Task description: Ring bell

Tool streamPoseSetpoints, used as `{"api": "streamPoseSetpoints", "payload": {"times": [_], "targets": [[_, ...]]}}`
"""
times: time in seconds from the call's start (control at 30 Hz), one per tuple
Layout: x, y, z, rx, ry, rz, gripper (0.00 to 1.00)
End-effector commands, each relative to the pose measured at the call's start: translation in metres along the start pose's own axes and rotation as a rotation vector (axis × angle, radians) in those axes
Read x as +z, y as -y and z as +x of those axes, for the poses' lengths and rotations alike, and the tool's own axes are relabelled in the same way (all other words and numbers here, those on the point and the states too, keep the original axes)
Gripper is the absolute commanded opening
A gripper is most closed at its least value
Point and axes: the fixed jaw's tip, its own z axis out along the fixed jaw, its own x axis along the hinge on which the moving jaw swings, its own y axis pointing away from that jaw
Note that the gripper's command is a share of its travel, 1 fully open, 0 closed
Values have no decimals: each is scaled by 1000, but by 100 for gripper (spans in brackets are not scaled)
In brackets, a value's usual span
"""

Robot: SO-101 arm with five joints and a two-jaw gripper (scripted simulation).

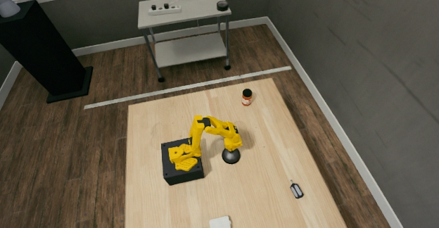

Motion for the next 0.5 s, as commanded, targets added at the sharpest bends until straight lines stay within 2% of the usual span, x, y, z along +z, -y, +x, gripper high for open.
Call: {"api": "streamPoseSetpoints", "payload": {"times": [0.0,0.47], "targets": [[6,-5,1,-5,1,-25,0],[8,-6,1,-5,1,-25,0]]}}
